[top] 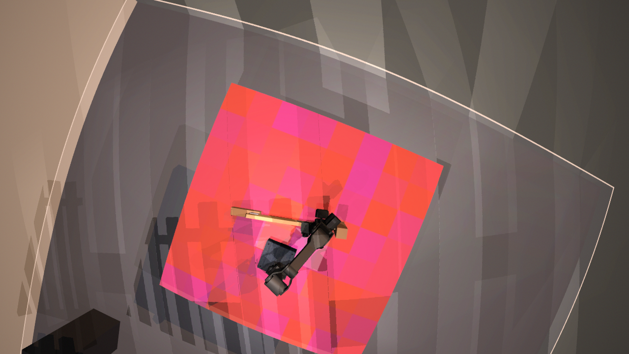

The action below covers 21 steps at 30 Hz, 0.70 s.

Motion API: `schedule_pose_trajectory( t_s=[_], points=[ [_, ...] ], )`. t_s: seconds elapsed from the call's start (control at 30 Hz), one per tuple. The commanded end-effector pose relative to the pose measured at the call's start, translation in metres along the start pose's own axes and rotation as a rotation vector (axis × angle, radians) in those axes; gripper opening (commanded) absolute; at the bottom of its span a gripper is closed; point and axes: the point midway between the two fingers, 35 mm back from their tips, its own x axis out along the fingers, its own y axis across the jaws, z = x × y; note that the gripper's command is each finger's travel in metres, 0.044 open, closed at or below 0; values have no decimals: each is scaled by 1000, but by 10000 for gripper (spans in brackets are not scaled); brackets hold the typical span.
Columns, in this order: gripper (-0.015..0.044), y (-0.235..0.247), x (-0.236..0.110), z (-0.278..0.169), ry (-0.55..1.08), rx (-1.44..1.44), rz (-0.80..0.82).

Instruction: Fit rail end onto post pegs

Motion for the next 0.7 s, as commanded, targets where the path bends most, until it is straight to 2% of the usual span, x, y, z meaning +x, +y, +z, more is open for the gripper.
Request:
schedule_pose_trajectory(
  t_s=[0.0, 0.67],
  points=[
    [0, -2, -2, -4, 8, -1, -5],
    [0, -2, -2, -9, 9, -1, -5]
  ],
)
